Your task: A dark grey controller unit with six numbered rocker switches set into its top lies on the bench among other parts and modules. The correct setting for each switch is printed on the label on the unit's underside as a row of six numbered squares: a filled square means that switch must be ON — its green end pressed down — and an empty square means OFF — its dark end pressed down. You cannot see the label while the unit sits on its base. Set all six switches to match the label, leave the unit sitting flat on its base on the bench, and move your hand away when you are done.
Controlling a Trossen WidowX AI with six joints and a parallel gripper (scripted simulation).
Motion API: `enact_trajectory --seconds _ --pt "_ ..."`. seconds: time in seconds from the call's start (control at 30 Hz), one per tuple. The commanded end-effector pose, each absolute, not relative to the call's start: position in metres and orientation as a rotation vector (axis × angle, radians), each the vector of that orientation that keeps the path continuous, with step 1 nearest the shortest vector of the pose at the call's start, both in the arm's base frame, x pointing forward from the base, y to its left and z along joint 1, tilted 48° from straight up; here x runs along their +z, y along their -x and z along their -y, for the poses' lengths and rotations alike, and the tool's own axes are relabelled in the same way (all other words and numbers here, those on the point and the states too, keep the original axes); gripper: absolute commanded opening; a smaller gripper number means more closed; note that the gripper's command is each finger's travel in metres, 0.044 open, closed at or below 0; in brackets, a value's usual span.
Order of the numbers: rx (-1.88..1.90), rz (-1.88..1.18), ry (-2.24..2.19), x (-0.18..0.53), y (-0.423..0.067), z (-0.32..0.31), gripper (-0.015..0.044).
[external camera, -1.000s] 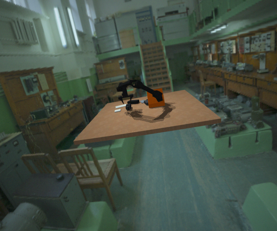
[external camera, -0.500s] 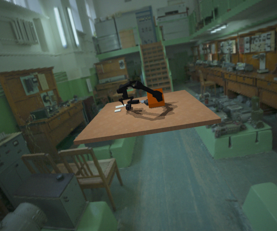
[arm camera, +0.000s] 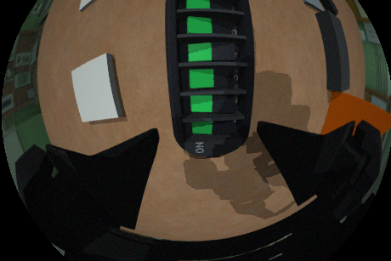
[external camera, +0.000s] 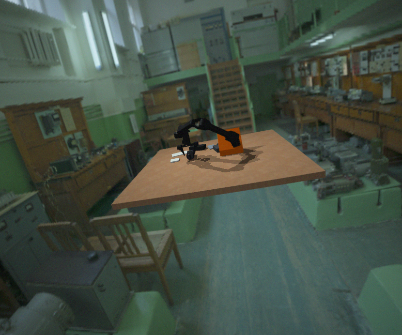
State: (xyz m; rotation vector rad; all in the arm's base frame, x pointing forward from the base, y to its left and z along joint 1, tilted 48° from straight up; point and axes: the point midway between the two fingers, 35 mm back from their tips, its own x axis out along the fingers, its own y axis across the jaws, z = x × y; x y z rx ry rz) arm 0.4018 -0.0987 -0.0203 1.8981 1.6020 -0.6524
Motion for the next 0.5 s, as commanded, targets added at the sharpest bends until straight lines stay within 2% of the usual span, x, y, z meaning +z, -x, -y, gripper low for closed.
enact_trajectory --seconds 0.0,0.03,0.13,0.47 --pt "-0.656 -1.613 -1.903 -0.0250 -0.4010 0.0908 0.0440" --pt "-0.656 -1.613 -1.903 -0.0252 -0.4010 0.0906 0.0440" --pt "-0.656 -1.613 -1.903 -0.0252 -0.4010 0.0906 0.0361" --pt "-0.656 -1.613 -1.903 -0.0252 -0.4010 0.0906 0.0295"
